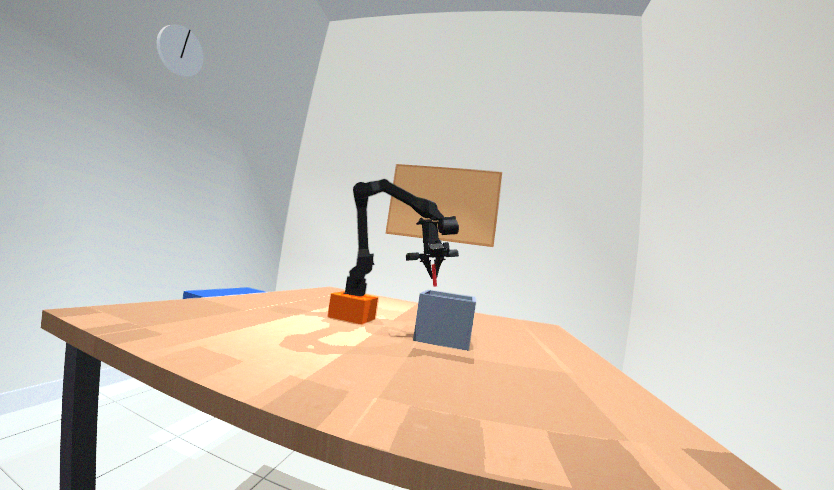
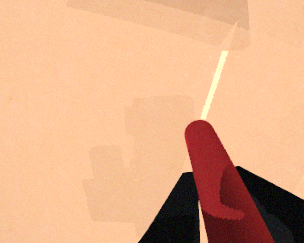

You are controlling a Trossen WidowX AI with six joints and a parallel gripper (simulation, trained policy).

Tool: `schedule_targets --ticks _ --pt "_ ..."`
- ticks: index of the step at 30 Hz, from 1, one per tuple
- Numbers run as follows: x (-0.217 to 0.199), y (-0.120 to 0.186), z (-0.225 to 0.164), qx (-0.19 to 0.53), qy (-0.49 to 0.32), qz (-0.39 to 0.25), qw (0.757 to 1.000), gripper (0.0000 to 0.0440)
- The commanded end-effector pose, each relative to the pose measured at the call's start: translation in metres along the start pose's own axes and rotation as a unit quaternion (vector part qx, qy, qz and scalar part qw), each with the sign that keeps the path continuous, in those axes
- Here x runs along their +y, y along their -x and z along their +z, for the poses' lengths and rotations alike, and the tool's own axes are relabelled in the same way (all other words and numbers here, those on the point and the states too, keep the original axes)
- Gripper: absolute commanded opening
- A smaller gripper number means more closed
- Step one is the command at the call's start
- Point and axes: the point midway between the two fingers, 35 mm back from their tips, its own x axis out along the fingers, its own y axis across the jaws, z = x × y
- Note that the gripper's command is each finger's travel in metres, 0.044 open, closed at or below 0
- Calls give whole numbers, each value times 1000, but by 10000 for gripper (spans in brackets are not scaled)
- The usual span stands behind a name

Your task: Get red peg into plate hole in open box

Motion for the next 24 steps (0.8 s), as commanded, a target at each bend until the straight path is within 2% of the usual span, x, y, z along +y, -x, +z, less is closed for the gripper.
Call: schedule_targets --ticks 1,24 --pt "3 8 12 -10 -3 6 1000 0" --pt "1 14 88 -48 -33 -26 998 0"
